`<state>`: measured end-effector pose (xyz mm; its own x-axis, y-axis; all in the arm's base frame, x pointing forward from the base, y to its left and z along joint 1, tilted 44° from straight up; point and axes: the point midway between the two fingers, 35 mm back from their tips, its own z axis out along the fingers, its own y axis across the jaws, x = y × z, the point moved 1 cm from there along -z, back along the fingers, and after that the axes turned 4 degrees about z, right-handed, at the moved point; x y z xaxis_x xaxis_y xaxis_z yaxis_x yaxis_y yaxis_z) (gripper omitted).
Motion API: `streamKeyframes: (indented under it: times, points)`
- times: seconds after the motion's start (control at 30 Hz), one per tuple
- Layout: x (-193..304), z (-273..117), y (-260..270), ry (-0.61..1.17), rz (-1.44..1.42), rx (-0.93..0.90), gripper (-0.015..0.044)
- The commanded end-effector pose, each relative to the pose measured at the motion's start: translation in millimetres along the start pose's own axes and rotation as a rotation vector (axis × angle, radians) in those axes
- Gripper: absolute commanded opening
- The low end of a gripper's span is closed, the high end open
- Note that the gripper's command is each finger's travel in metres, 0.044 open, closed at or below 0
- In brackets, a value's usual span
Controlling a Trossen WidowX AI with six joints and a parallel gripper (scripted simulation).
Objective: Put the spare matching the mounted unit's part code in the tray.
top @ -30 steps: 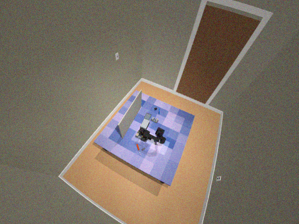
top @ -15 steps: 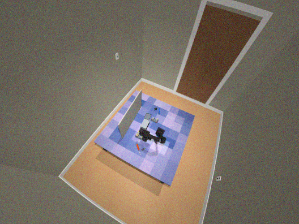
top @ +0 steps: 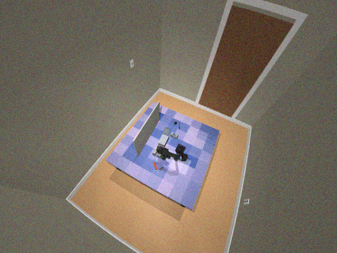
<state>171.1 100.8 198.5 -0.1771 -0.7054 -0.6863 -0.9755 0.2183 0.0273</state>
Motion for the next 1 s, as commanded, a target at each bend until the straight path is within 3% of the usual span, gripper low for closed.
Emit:
streamKeyframes:
  times: [0.0,0.97]
  points:
    - [0.9,8.4,0.3,0.004,0.002,-0.003,0.0300]
    - [-2.3,53.1,4.6,-0.013,0.004,-0.001,0.0300]
